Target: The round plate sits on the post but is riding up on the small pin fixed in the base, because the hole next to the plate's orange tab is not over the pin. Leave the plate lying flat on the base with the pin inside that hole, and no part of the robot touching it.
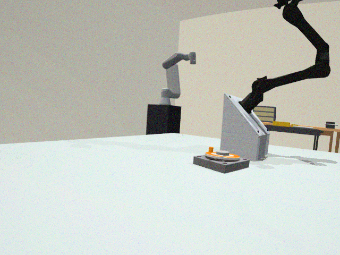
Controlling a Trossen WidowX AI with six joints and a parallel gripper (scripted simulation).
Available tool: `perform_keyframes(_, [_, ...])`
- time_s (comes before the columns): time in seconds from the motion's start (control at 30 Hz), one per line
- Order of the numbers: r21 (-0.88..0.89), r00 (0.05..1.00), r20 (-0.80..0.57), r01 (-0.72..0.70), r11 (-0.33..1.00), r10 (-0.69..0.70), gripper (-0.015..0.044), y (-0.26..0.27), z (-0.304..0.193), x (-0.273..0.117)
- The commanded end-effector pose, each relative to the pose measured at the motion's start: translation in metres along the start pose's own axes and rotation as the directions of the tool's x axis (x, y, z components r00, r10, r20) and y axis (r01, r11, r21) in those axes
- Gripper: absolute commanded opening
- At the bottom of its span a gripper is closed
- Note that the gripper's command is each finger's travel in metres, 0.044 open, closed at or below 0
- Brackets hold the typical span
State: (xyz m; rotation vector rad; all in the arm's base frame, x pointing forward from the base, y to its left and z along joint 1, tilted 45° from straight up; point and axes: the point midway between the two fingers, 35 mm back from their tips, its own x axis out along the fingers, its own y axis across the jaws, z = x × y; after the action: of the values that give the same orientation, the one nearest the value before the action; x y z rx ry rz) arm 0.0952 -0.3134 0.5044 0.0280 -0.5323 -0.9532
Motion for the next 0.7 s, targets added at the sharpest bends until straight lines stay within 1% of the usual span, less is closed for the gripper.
perform_keyframes(0.0, [0.021,0.978,-0.207,-0.024,0.999,0.028,0.0000,-0.002,-0.076,0.012])
perform_keyframes(0.03, [0.024,0.974,-0.226,-0.028,0.999,0.033,0.0000,-0.002,-0.083,0.013])
perform_keyframes(0.1, [0.040,0.938,-0.340,-0.055,0.998,0.065,0.0000,0.002,-0.127,0.017])
perform_keyframes(0.27, [0.079,0.826,-0.545,-0.119,0.990,0.142,0.0000,0.018,-0.212,0.011])
perform_keyframes(0.3, [0.083,0.815,-0.560,-0.124,0.989,0.149,0.0000,0.020,-0.218,0.010])
perform_keyframes(0.37, [0.113,0.734,-0.651,-0.159,0.981,0.194,0.0000,0.032,-0.260,0.000])
perform_keyframes(0.43, [0.139,0.663,-0.713,-0.187,0.973,0.229,0.0000,0.042,-0.291,-0.011])
perform_keyframes(0.53, [0.184,0.538,-0.795,-0.229,0.956,0.282,0.0000,0.060,-0.336,-0.034])
perform_keyframes(0.57, [0.189,0.522,-0.803,-0.234,0.954,0.288,0.0000,0.062,-0.341,-0.037])
perform_keyframes(0.67, [0.250,0.352,-0.871,-0.285,0.926,0.343,0.0000,0.083,-0.389,-0.072])
